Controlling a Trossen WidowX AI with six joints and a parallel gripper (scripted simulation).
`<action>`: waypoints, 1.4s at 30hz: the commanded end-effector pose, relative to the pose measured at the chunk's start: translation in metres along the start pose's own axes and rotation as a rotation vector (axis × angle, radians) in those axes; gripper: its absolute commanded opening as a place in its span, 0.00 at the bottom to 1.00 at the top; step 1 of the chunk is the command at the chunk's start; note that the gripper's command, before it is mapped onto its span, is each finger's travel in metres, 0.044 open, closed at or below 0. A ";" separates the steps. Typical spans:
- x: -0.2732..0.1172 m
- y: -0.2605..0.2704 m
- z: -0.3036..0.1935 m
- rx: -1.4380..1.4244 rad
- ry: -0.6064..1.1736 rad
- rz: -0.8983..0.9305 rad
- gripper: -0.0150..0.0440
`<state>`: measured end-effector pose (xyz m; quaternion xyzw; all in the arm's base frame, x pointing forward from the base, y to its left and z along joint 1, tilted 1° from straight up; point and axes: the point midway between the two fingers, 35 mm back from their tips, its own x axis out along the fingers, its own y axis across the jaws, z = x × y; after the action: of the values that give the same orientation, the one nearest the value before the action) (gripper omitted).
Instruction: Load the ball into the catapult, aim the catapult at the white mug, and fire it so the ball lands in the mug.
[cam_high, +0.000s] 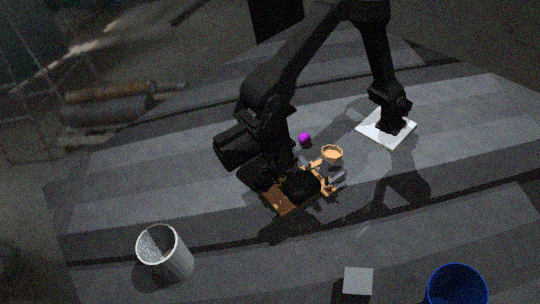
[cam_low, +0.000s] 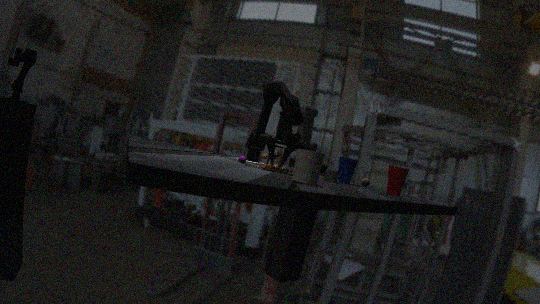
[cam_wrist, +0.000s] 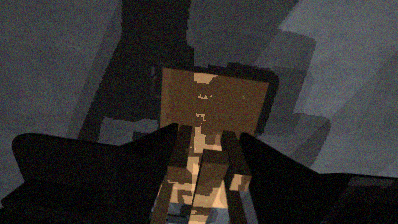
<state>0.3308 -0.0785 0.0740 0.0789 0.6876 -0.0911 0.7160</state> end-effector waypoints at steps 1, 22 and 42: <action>-0.001 0.000 0.001 0.000 -0.003 0.000 0.39; -0.100 0.000 0.000 0.000 0.000 0.000 1.00; -0.046 0.000 -0.002 -0.004 -0.006 0.000 1.00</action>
<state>0.3272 -0.0770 0.1219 0.0780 0.6875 -0.0905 0.7163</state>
